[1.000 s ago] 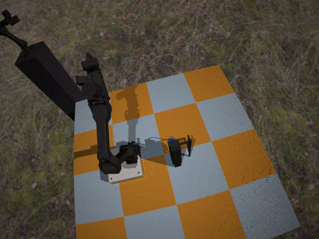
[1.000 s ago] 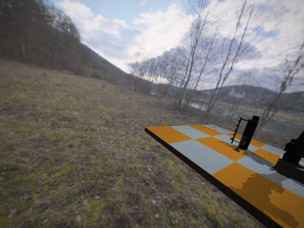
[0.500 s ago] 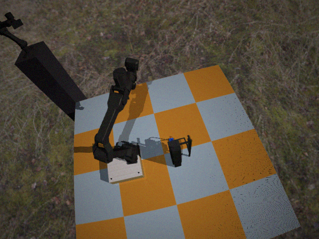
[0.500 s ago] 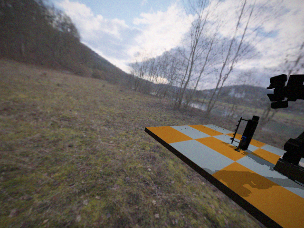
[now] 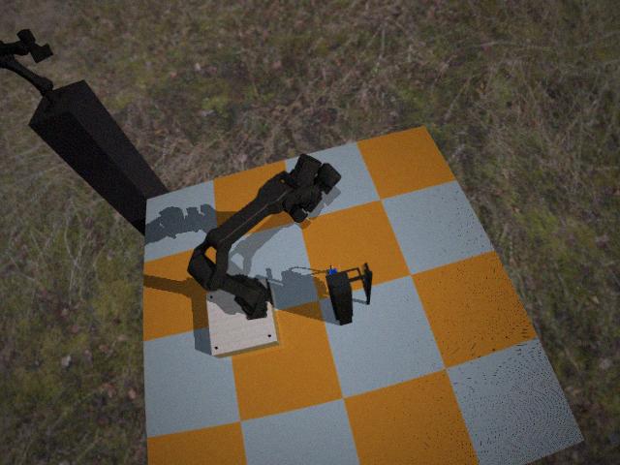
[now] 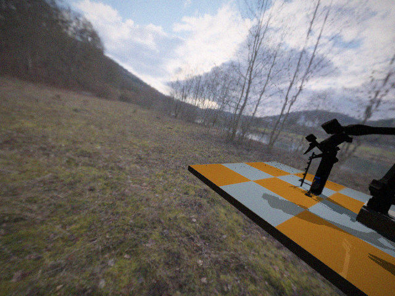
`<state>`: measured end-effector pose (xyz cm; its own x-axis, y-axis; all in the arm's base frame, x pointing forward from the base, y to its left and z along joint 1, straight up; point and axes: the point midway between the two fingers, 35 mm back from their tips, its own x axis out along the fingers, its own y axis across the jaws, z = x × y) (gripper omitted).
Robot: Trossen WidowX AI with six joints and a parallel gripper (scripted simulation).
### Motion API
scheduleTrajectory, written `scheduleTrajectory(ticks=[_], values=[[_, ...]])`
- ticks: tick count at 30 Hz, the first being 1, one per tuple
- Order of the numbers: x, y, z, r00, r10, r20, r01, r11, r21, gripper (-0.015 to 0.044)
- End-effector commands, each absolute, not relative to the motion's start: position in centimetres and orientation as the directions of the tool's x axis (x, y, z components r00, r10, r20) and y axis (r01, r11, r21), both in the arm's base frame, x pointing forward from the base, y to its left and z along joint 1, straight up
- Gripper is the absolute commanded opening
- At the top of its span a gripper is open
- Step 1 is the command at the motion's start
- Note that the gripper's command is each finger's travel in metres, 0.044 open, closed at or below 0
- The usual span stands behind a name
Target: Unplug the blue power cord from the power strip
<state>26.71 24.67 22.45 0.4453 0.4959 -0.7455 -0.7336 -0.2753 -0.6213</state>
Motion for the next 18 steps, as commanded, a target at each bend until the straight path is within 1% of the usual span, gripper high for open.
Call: scheduleTrajectory(ticks=[1, 6, 8, 10, 18], values=[[27.9, 20.3, 17.7, 0.369, 0.326, -0.87, -0.848, -0.264, -0.459, 0.016], [27.6, 13.9, 12.6, 0.19, 0.118, -0.975, -0.961, -0.18, -0.209, 0.016], [26.9, 11.4, 11.1, 0.097, 0.05, -0.994, -0.986, -0.13, -0.103, 0.016], [26.3, 9.8, 10.2, 0.034, 0.013, -0.999, -0.995, -0.095, -0.035, 0.016], [26.4, 9.6, 10.1, 0.026, 0.008, -1.0, -0.996, -0.091, -0.026, 0.016]])
